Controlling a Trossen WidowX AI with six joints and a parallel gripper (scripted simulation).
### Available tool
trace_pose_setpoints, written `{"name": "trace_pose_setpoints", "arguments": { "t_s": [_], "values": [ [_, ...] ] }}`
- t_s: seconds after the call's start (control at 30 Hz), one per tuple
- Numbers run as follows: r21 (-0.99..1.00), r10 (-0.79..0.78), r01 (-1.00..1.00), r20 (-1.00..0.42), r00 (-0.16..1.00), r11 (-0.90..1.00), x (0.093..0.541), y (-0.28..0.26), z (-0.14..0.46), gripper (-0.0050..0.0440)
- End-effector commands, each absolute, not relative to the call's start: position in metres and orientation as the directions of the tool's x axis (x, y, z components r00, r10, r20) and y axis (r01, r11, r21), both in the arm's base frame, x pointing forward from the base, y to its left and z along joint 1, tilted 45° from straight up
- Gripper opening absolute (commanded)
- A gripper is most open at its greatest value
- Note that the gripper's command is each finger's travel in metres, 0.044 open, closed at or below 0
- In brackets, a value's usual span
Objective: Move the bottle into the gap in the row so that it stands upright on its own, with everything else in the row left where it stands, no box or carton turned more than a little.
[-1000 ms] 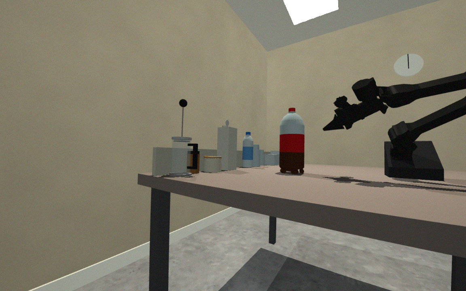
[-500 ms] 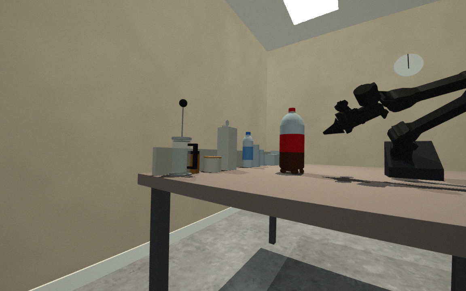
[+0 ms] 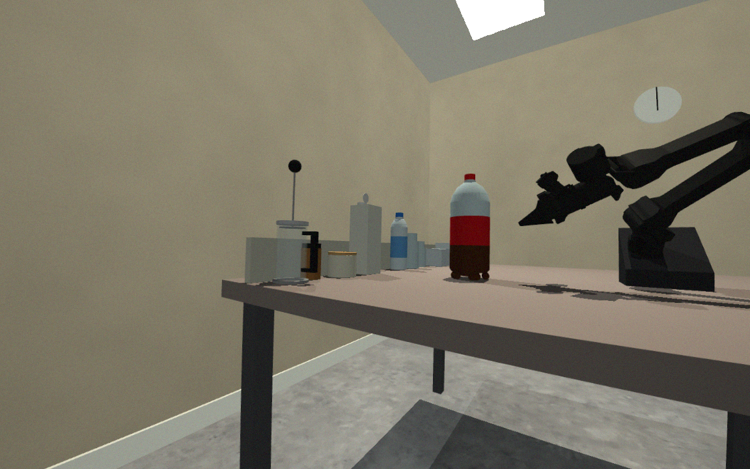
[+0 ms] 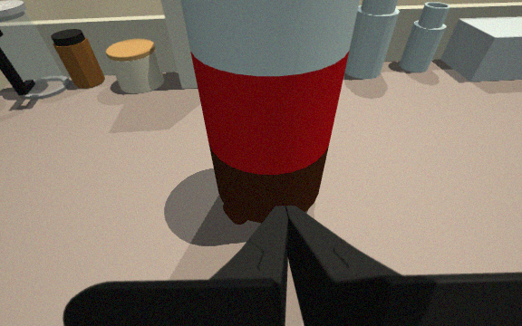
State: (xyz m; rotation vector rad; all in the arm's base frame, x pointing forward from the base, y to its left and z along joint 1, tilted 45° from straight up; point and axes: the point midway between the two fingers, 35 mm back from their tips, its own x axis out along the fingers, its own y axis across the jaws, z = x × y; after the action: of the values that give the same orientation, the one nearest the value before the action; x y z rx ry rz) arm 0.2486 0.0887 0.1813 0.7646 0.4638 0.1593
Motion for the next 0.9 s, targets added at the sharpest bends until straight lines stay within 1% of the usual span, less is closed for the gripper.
{"name": "trace_pose_setpoints", "arguments": {
  "t_s": [0.0, 0.87],
  "values": [
    [0.703, 0.299, 0.032, -0.343, 0.891, 0.711, 0.250, 0.092, 0.179, -0.0050],
    [0.704, 0.300, 0.028, -0.337, 0.893, 0.709, 0.245, 0.120, 0.151, -0.0050]
  ]
}}
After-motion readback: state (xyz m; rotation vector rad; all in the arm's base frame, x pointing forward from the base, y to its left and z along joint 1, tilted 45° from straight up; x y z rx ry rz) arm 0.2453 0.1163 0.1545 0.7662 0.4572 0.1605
